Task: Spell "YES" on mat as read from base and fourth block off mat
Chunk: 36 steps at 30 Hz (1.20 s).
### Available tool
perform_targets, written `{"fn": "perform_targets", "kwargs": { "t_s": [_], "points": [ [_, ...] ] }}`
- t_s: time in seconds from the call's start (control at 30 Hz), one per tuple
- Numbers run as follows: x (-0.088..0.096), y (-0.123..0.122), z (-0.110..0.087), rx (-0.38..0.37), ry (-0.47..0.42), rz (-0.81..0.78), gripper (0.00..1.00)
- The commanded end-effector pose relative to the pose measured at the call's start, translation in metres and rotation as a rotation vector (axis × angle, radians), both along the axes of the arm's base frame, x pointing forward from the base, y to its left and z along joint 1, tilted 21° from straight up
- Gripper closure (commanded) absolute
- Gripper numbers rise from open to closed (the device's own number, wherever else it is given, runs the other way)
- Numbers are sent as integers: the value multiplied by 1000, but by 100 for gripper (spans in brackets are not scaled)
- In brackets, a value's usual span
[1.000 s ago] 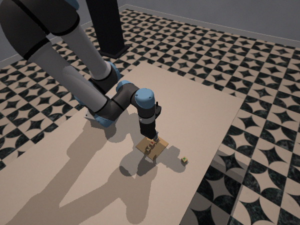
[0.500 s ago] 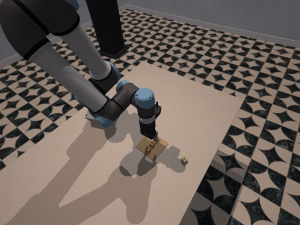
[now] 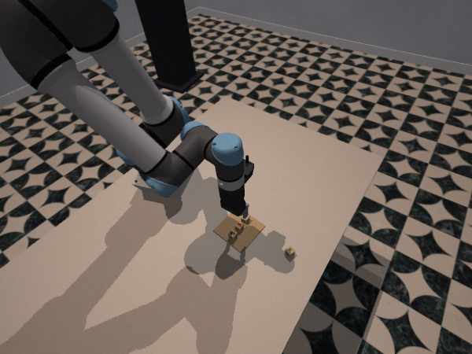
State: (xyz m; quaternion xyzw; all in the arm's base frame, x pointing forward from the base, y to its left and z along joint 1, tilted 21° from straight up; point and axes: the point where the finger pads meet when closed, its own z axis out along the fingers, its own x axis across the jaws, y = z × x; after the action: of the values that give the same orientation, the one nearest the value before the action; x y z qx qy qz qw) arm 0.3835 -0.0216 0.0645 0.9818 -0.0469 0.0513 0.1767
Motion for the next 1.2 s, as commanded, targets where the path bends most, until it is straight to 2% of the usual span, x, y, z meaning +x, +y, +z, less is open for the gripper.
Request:
{"fn": "perform_targets", "kwargs": {
  "t_s": [0.0, 0.23, 0.4, 1.17],
  "points": [
    [-1, 6, 18, -2, -4, 1, 0],
    [-4, 19, 51, -2, -4, 1, 0],
    [-5, 23, 63, -1, -4, 1, 0],
    [-6, 24, 63, 0, 0, -1, 0]
  ]
}}
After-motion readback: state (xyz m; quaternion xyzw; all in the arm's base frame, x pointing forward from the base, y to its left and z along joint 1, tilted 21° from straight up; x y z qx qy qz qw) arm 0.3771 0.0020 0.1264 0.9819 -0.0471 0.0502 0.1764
